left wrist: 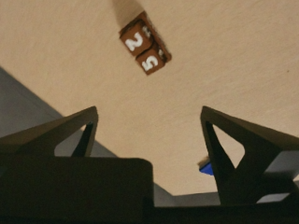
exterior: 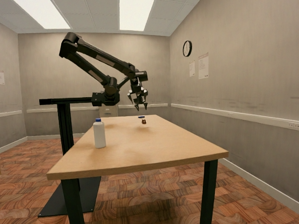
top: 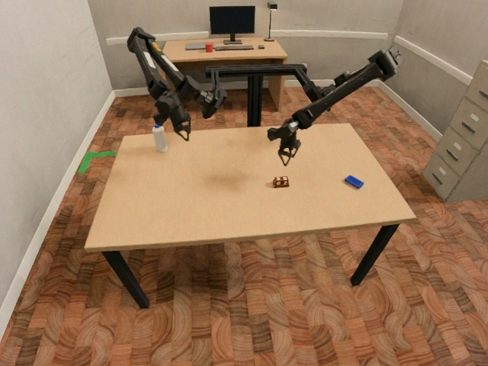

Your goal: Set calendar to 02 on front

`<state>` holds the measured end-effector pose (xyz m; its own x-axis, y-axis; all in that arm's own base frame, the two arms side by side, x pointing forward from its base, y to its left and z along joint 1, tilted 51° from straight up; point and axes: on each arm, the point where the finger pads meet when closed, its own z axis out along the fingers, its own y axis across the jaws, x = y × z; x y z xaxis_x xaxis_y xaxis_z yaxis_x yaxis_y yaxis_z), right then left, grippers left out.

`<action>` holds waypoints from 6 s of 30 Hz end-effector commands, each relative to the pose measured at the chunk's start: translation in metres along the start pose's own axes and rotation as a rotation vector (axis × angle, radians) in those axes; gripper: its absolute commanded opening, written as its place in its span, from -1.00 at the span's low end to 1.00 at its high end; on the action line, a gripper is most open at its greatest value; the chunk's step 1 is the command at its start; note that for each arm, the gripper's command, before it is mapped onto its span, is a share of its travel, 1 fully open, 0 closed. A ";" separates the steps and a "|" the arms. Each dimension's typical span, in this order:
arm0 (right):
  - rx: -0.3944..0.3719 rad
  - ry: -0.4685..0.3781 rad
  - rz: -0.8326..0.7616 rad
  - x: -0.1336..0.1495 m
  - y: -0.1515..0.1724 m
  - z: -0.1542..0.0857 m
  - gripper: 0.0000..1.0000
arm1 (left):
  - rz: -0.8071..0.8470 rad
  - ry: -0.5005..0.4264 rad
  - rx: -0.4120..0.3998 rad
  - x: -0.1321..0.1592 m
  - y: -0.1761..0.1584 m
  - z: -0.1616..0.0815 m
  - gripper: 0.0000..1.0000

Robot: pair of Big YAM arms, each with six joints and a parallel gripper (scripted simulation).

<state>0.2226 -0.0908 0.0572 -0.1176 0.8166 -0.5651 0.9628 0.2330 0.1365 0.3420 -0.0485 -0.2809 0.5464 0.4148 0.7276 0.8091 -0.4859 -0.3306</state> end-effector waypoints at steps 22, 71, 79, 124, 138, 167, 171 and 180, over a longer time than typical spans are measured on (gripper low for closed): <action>-0.363 -0.021 -1.226 0.166 0.008 -0.032 1.00 | 0.530 0.000 0.056 -0.085 -0.012 0.020 1.00; -0.814 -0.332 -2.286 0.285 -0.066 -0.068 1.00 | 0.110 -0.035 0.069 -0.062 0.001 0.032 0.10; -0.814 -0.349 -2.285 0.304 -0.045 -0.045 1.00 | -0.314 -0.067 0.113 -0.033 0.010 0.056 0.10; -0.776 -0.365 -2.238 0.309 -0.021 0.011 1.00 | -0.618 -0.078 0.180 -0.013 0.002 0.112 0.10; -0.776 -0.365 -2.238 0.309 -0.021 0.011 1.00 | -0.620 -0.076 0.153 -0.009 0.011 0.110 -0.15; -0.776 -0.365 -2.238 0.309 -0.021 0.011 1.00 | -0.622 -0.078 0.145 -0.004 0.017 0.050 -0.48; -0.775 -0.374 -2.256 0.311 -0.019 0.013 1.00 | -0.628 -0.075 0.150 -0.005 0.016 0.048 -0.48; -0.800 -0.329 -2.331 0.360 -0.003 0.044 1.00 | -0.620 -0.080 0.155 -0.001 0.017 0.039 -0.48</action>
<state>0.1663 0.1482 -0.1584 -0.2960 -0.9359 -0.1912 -0.7983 0.3523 -0.4885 0.3546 -0.0161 -0.3175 -0.0095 0.6341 0.7732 0.9994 -0.0197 0.0284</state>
